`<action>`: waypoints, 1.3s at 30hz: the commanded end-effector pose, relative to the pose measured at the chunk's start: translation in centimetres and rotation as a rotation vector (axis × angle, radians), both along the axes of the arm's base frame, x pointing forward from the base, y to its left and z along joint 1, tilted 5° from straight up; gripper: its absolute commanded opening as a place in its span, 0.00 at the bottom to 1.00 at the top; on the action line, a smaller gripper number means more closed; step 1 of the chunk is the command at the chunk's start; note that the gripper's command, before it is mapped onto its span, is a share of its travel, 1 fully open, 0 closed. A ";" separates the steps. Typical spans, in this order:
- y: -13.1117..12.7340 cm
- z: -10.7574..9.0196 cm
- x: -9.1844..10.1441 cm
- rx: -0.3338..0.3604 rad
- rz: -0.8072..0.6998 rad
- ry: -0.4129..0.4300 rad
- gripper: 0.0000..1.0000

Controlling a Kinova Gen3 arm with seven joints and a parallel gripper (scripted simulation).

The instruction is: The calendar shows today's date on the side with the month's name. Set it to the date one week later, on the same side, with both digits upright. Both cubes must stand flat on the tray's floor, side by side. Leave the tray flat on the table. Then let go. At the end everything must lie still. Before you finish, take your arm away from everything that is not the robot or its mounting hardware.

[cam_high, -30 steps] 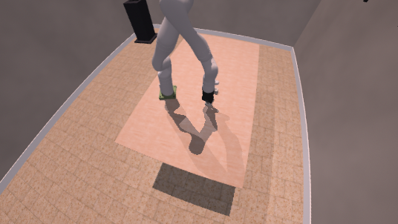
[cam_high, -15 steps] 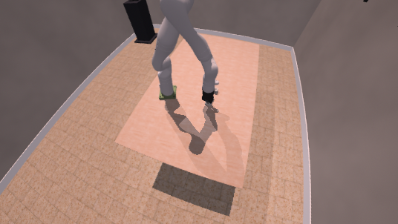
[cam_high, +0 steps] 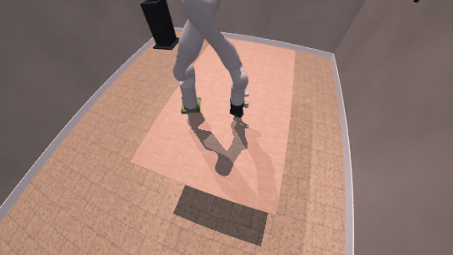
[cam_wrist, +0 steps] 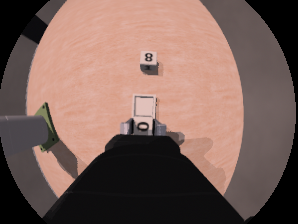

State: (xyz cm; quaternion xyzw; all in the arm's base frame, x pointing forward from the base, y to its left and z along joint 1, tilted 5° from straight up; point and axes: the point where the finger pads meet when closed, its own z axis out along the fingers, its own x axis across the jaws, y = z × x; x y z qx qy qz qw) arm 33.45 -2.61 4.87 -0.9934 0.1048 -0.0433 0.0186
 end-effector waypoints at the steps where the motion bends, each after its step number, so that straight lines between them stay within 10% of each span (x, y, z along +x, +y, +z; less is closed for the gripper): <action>1: 0.0 0.0 0.0 0.000 0.000 -0.001 0.60; 24: 0.0 0.0 0.0 0.000 0.000 -0.001 0.60; 39: 0.0 0.0 0.0 0.000 0.000 -0.001 0.90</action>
